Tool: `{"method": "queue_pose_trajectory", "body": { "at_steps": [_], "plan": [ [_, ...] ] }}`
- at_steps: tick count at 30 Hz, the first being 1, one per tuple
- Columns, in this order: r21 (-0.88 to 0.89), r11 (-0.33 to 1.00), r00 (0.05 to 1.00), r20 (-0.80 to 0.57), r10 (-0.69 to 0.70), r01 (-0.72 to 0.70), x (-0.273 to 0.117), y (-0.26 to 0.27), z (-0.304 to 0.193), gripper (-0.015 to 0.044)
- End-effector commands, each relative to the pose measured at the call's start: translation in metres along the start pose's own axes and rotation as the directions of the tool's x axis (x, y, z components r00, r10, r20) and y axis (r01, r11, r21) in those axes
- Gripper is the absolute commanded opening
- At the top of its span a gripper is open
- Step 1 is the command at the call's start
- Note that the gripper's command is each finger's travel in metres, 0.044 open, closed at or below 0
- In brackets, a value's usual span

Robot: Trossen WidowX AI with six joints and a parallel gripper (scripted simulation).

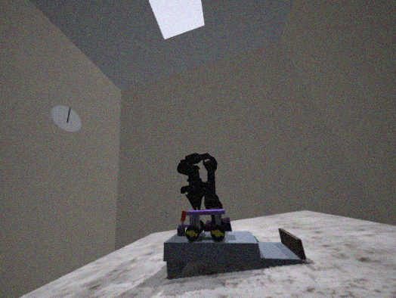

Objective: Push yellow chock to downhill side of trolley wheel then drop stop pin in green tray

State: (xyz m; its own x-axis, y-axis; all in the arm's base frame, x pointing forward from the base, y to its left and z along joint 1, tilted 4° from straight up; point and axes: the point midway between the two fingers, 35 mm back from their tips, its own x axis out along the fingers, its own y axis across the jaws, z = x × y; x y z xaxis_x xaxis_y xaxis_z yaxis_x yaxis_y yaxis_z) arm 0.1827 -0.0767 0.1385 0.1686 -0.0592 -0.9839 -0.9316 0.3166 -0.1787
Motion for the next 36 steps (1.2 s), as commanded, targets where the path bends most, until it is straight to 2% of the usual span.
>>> {"method": "queue_pose_trajectory", "body": {
  "at_steps": [1,15,21,36],
  "plan": [
    [-0.111,0.993,1.0,-0.003,0.029,-0.029,0.009,0.001,-0.018,0.019],
    [-0.457,0.886,0.996,0.003,0.088,-0.077,0.031,0.012,-0.077,0.019],
    [-0.461,0.884,0.996,0.004,0.089,-0.077,0.032,0.012,-0.078,0.019],
    [-0.461,0.884,0.996,0.004,0.089,-0.077,0.076,0.016,-0.078,0.019]
  ]
}}
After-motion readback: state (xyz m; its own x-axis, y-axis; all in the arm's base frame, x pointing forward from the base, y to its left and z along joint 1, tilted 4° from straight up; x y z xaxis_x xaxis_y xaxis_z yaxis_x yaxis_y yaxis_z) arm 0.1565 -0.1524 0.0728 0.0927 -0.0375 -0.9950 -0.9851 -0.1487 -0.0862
